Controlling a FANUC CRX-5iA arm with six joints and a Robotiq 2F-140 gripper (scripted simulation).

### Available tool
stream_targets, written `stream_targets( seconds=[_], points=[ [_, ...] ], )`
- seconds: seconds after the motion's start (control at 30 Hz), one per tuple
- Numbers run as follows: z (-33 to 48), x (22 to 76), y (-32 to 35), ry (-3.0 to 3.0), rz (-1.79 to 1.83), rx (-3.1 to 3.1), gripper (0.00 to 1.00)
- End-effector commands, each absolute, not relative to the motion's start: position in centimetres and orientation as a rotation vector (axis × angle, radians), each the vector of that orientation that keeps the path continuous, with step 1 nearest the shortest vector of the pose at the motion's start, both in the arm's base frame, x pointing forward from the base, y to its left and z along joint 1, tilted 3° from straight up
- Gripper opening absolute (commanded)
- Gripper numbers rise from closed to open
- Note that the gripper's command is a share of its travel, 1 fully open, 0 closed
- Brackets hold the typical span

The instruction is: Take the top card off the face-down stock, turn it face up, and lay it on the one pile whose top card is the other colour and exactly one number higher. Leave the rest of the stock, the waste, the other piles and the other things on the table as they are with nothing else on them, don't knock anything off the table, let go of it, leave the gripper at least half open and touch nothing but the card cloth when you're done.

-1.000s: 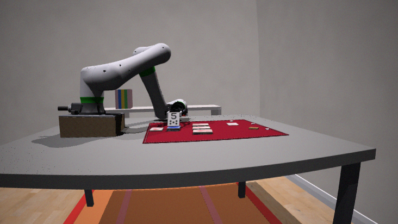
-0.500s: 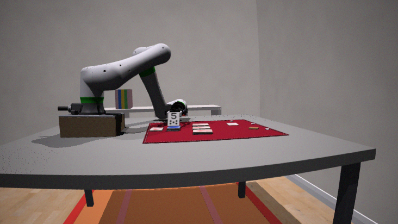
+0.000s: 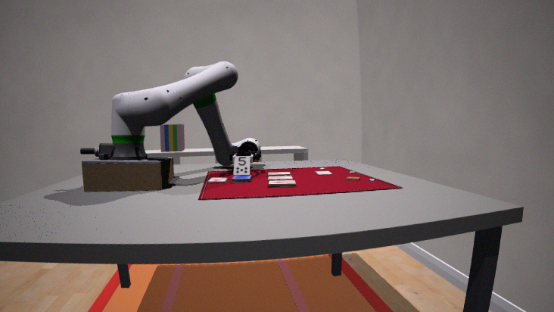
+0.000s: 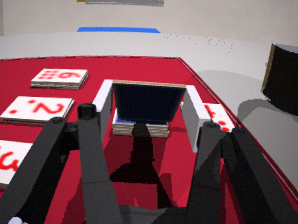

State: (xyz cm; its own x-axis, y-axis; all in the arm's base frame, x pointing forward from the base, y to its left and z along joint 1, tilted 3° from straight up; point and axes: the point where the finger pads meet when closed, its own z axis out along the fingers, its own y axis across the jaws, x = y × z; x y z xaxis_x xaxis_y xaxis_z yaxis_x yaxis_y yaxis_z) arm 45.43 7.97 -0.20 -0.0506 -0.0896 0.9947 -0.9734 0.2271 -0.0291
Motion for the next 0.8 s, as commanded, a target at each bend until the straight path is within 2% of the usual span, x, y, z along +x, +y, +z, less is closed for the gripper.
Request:
stream_targets(
  seconds=[0.0, 0.77],
  points=[
    [-0.2, 45.5, 8.1, -1.407, 1.021, 1.086, 0.43],
    [-0.4, 45.8, 9.5, -1.407, 1.021, 1.086, 0.43]
  ],
)
